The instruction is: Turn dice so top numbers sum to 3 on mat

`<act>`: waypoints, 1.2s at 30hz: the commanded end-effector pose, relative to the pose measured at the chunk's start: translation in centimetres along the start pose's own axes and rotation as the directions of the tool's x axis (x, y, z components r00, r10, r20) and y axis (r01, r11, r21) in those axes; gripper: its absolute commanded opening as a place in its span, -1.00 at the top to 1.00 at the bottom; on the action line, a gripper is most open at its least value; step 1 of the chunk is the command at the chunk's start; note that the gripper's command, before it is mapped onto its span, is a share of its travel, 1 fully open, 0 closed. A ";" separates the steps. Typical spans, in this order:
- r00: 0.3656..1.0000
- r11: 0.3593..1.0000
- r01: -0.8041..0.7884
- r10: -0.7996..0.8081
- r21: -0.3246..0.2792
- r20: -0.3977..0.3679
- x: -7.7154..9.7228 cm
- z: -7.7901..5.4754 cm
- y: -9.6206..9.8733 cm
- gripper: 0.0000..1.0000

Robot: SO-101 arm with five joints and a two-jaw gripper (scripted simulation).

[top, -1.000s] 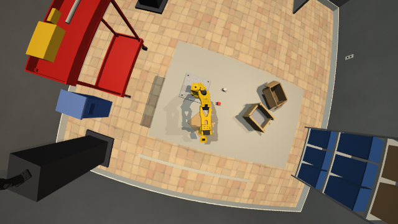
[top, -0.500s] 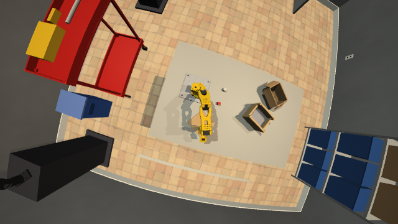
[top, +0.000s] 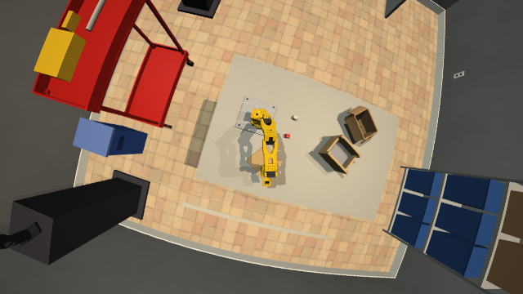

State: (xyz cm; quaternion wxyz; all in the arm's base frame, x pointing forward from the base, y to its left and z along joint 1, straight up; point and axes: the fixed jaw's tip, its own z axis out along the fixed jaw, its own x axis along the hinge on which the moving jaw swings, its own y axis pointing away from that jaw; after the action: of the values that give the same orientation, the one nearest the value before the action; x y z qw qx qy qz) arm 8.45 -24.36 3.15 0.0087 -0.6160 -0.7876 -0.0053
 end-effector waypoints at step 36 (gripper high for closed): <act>1.000 1.000 -0.010 0.010 -0.001 -0.010 0.1 1.7 -0.2 1.00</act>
State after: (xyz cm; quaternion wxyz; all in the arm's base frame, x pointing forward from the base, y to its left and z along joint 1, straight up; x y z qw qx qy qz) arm 8.47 -24.45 1.92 0.0067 -0.6161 -0.7877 -0.0039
